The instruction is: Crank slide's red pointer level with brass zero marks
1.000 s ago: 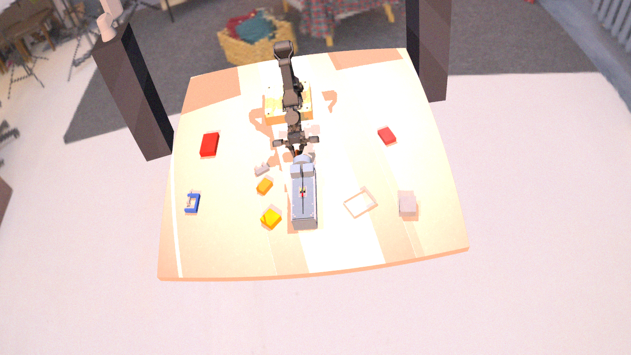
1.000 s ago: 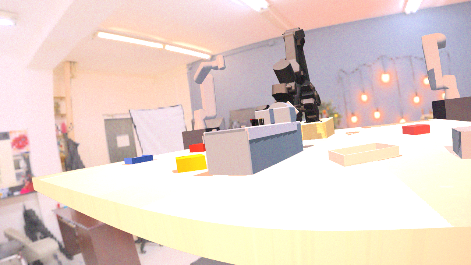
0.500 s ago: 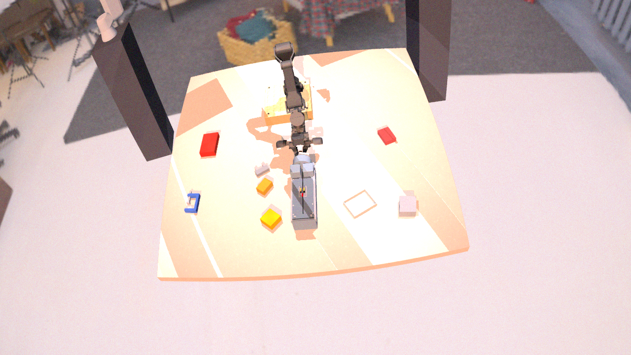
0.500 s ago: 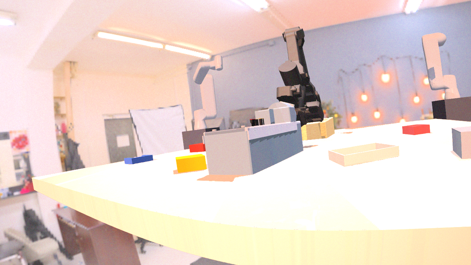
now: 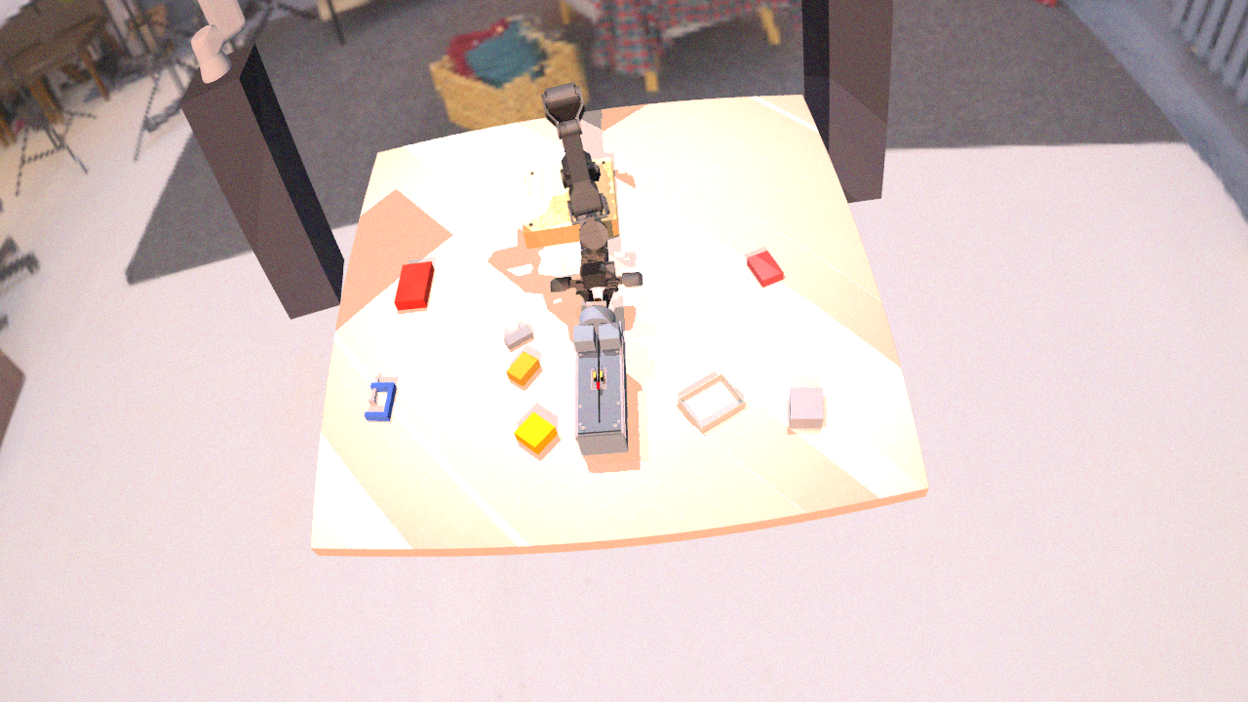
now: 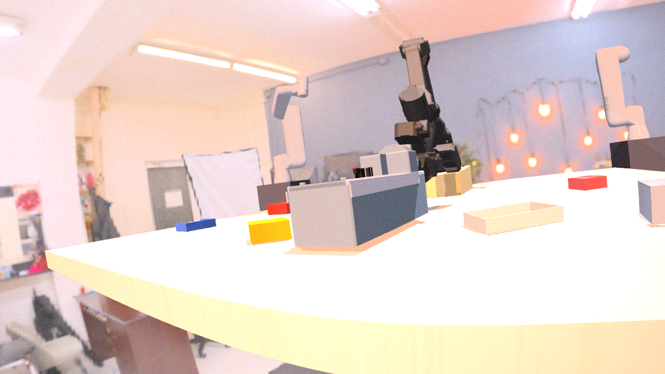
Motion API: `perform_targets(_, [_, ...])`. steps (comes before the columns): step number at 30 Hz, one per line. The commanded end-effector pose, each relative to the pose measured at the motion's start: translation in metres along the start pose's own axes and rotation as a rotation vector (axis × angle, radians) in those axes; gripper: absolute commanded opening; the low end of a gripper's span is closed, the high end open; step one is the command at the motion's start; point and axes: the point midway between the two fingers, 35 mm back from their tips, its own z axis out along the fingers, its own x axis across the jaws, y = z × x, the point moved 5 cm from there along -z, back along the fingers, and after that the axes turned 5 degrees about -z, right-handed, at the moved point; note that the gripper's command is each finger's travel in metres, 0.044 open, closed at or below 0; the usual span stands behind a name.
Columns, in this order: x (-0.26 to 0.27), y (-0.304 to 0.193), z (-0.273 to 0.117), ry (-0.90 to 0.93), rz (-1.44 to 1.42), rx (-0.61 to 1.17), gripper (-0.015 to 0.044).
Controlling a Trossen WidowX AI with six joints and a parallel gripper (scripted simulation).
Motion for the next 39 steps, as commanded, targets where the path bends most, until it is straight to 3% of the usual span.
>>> perform_targets(1, [0.008,0.0,0.0,0.026,-0.006,0.002,0.0])
perform_targets(39, [0.02,0.006,-0.005,0.027,-0.005,0.002,0.0])
